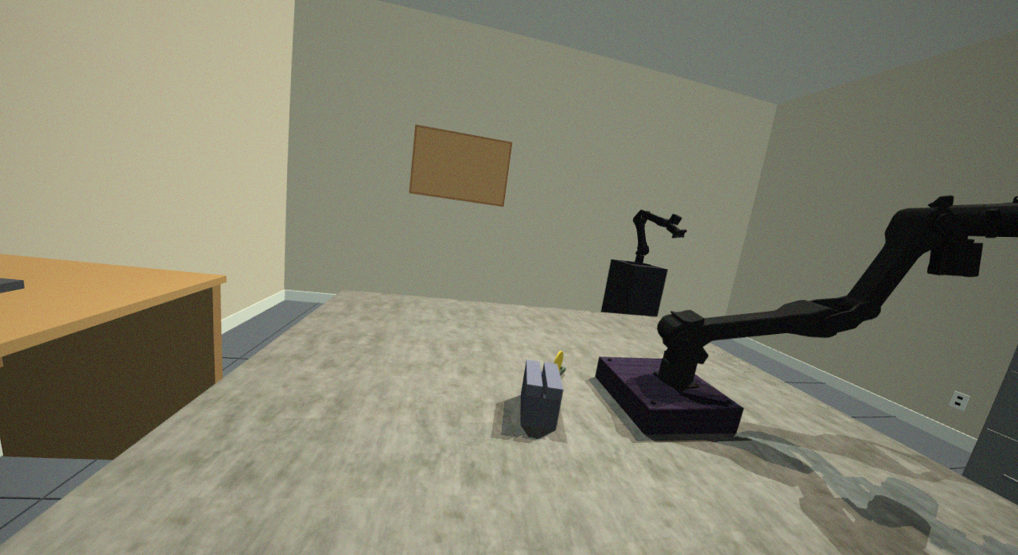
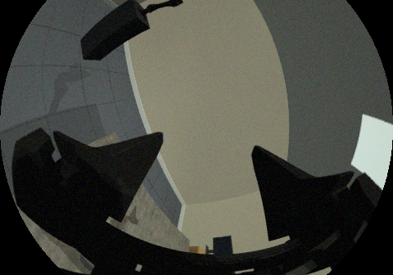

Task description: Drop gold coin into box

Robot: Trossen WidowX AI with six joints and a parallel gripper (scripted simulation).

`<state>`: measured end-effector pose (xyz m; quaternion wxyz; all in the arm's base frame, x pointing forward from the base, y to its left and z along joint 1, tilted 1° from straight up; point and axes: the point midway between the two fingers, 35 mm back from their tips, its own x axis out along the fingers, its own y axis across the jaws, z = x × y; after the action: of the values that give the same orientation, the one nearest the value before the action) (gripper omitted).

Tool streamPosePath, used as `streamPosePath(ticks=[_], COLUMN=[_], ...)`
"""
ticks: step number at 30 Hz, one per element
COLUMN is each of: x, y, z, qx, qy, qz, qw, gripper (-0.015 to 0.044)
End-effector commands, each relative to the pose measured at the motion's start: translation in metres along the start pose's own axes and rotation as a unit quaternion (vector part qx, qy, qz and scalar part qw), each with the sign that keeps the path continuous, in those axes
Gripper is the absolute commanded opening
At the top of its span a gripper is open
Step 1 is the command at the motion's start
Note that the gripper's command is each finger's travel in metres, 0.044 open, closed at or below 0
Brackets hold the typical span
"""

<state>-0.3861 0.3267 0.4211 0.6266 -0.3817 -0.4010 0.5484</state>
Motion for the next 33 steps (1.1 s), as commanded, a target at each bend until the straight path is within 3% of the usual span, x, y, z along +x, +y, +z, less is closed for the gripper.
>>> streamPosePath(ticks=[1, 9, 20, 33], x=[0.0, -0.009, -0.041, -0.123], y=[-0.001, -0.069, -0.227, -0.373], z=[0.0, -0.005, -0.063, -0.197], qx=[0.002, 0.059, 0.101, 0.138], qy=[-0.001, -0.045, -0.076, -0.021], qz=[-0.001, -0.048, -0.191, -0.386], qw=[1.0, 0.996, 0.973, 0.912], gripper=[0.0374, 0.0164, 0.0161, 0.0161])
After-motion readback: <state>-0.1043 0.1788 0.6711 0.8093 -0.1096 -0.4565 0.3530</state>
